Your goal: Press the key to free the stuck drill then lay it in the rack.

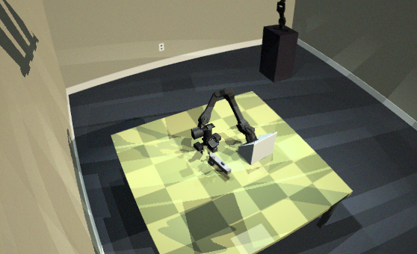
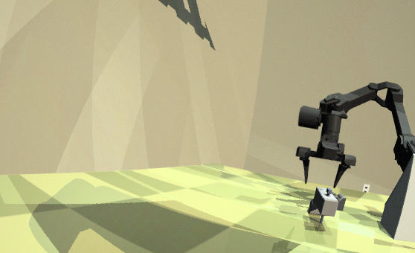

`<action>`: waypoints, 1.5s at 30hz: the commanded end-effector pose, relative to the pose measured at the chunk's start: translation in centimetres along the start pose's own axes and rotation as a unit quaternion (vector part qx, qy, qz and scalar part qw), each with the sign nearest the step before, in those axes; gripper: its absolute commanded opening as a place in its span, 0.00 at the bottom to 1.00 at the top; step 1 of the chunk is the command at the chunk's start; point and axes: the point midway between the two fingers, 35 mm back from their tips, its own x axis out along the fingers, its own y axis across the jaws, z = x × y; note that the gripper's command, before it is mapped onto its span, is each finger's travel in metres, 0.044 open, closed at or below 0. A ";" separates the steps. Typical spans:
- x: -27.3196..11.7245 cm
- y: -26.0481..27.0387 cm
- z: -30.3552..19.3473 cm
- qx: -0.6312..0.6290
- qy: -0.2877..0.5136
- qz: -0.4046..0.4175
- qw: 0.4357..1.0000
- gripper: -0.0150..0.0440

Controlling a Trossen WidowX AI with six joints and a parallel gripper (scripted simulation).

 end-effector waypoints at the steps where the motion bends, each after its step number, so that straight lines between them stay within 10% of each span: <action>1: 0.1 0.2 -0.2 -0.010 0.004 0.002 1.000 1.00; 45: 5.2 0.3 1.2 -0.010 0.004 0.002 1.000 1.00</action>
